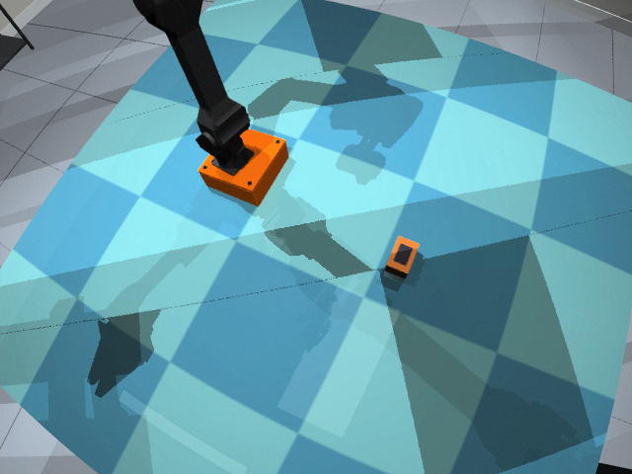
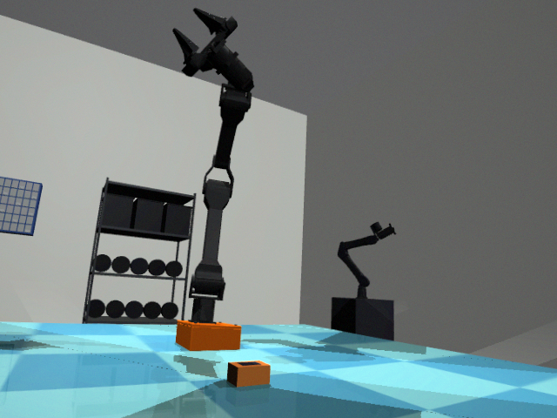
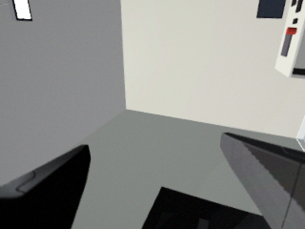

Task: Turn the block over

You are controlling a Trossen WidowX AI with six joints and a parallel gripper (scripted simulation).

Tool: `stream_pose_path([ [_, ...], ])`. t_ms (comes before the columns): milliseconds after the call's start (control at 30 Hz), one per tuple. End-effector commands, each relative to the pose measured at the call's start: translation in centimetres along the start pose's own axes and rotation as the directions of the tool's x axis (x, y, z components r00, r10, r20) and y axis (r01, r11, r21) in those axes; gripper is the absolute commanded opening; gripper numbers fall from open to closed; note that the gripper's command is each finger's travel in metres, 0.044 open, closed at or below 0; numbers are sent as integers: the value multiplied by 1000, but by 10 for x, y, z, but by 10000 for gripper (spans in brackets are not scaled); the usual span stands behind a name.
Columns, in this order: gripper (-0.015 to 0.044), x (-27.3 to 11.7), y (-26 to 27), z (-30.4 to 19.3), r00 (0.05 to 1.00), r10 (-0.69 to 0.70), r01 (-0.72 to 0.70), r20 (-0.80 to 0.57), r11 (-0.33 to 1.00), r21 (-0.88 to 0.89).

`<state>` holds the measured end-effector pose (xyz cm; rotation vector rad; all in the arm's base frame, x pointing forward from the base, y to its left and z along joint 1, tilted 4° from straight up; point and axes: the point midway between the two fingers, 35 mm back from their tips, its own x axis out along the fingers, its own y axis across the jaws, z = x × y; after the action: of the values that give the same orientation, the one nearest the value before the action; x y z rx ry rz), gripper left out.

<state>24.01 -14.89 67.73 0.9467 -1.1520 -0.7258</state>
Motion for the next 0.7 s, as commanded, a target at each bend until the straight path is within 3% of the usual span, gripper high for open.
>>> stream_pose_path([
  [0, 426, 0, 0, -1, 1000, 0, 0, -3, 1000, -4],
  [133, 440, 0, -9, -25, 998, 4, -10, -64, 996, -94],
  [333, 440, -6, -44, -100, 965, -22, -73, -262, 936, -346],
  [667, 440, -54, -148, -229, 769, -240, -315, -592, 664, -679],
])
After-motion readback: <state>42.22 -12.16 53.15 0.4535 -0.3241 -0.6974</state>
